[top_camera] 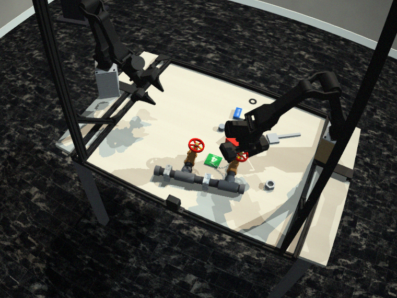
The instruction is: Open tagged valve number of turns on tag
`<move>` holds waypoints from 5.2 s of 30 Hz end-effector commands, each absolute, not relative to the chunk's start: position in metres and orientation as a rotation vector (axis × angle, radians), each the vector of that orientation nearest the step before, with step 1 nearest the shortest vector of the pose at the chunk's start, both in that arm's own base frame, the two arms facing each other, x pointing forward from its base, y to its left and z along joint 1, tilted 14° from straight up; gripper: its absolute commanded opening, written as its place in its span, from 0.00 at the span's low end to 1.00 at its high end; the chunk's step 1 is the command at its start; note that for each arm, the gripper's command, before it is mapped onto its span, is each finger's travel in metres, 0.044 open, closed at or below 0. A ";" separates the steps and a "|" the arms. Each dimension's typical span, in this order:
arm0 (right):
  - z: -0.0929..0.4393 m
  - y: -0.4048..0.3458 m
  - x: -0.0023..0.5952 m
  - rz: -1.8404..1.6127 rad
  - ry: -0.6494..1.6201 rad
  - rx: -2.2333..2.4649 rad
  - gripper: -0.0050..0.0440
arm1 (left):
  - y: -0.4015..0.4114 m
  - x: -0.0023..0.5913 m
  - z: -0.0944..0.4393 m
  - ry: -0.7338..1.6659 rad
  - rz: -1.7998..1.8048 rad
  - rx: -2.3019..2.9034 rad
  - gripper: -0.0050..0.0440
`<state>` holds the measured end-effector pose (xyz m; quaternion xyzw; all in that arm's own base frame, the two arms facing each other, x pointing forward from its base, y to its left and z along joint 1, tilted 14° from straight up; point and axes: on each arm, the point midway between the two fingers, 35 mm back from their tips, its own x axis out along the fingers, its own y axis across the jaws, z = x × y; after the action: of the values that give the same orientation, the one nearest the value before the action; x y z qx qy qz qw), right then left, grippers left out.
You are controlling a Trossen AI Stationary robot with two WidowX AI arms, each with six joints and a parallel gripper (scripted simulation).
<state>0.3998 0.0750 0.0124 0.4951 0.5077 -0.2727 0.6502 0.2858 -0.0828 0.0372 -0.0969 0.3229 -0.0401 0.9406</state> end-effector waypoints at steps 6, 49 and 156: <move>0.012 0.075 0.400 -0.633 1.149 1.143 0.77 | -0.083 0.286 0.037 0.659 -0.082 -0.198 0.92; 0.012 0.075 0.400 0.297 1.193 -0.148 0.10 | -0.083 0.286 0.037 0.659 -0.082 -0.198 0.92; 0.012 0.075 0.400 -0.109 1.234 0.428 0.10 | -0.083 0.286 0.037 0.659 -0.082 -0.198 0.92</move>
<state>0.3997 0.0750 0.0122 0.2360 0.5712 -0.0777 0.7823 0.2858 -0.0828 0.0372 -0.0969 0.3229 -0.0401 0.9406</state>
